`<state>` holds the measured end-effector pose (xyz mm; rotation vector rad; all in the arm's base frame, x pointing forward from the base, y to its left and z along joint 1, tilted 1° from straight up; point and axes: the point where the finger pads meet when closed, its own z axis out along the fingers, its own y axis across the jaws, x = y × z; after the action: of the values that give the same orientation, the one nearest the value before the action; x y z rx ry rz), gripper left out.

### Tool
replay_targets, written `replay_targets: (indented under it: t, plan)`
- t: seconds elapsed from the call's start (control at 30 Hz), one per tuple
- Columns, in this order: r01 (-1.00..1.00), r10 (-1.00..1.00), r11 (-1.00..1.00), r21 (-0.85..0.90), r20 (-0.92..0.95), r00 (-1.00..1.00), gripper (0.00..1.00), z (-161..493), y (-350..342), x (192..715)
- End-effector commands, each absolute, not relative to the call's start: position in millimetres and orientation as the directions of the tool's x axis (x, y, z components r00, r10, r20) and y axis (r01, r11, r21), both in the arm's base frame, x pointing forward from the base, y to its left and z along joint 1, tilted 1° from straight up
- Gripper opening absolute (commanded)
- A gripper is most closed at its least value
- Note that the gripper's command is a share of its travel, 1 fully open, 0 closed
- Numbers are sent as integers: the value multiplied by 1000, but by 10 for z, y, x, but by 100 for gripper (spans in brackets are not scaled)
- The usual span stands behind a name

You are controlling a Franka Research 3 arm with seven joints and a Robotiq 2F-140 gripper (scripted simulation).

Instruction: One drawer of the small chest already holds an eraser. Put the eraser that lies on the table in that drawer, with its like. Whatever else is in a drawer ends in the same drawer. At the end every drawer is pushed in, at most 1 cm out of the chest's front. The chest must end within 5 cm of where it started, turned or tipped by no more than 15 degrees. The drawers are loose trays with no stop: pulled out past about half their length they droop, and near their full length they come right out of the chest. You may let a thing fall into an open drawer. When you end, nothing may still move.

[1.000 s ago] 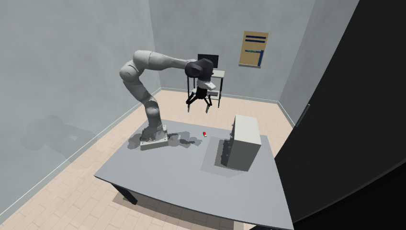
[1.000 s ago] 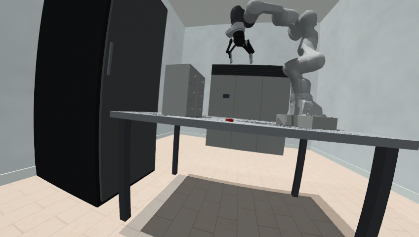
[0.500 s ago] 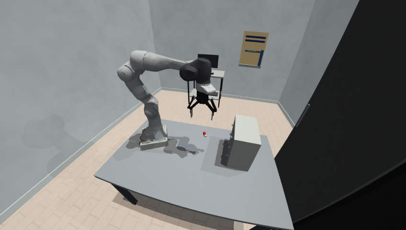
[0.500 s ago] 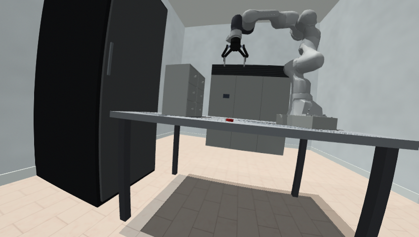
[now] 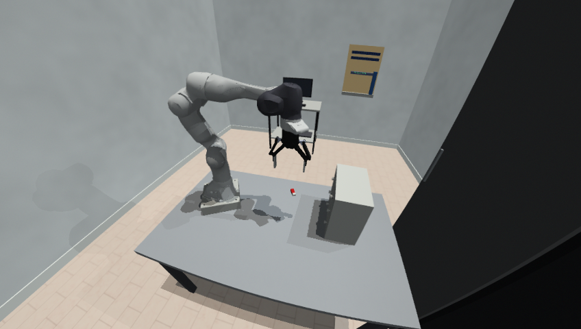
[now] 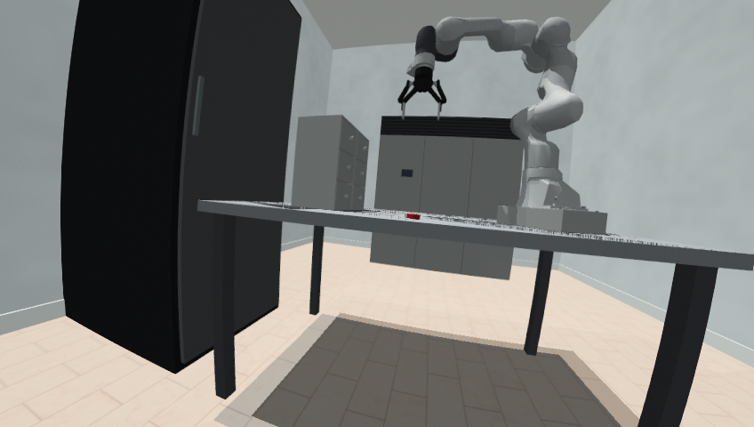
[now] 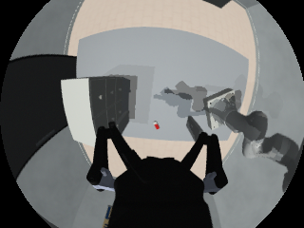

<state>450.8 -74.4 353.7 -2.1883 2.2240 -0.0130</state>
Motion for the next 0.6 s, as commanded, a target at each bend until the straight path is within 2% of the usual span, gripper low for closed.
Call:
replay_targets:
  t: [0.0, 0.57]
  plan:
    - [-999, -1000, 29, -22, -10, -29, 100, 3531, -735, 4514]
    - [-999, -1000, 23, -22, -10, -23, 100, 3537, -744, 4510]
